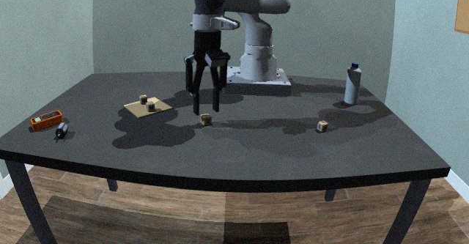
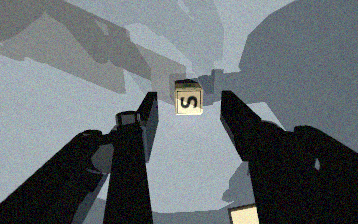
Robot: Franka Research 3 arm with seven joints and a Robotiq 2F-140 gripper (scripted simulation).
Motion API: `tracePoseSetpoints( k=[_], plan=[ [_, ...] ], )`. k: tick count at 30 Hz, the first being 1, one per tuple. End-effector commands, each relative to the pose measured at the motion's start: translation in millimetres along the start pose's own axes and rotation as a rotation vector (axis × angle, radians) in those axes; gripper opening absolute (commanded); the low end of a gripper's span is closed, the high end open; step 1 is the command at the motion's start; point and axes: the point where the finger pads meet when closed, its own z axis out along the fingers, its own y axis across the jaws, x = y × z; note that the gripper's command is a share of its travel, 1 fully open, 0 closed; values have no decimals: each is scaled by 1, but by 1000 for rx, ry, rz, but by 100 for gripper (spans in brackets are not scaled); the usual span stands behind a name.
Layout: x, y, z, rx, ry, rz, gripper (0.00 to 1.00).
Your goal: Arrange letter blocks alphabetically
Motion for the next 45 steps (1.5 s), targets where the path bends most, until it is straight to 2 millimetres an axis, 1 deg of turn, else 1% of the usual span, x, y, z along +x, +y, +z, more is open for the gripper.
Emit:
tracePoseSetpoints(
  k=[1, 8, 16, 30, 45],
  plan=[
    [1, 0, 0, -1, 2, -6, 43],
    [1, 0, 1, -1, 2, -6, 43],
    [1, 0, 7, -1, 2, -6, 43],
    [1, 0, 31, -1, 2, -6, 43],
    [1, 0, 33, -1, 2, -6, 43]
  ],
)
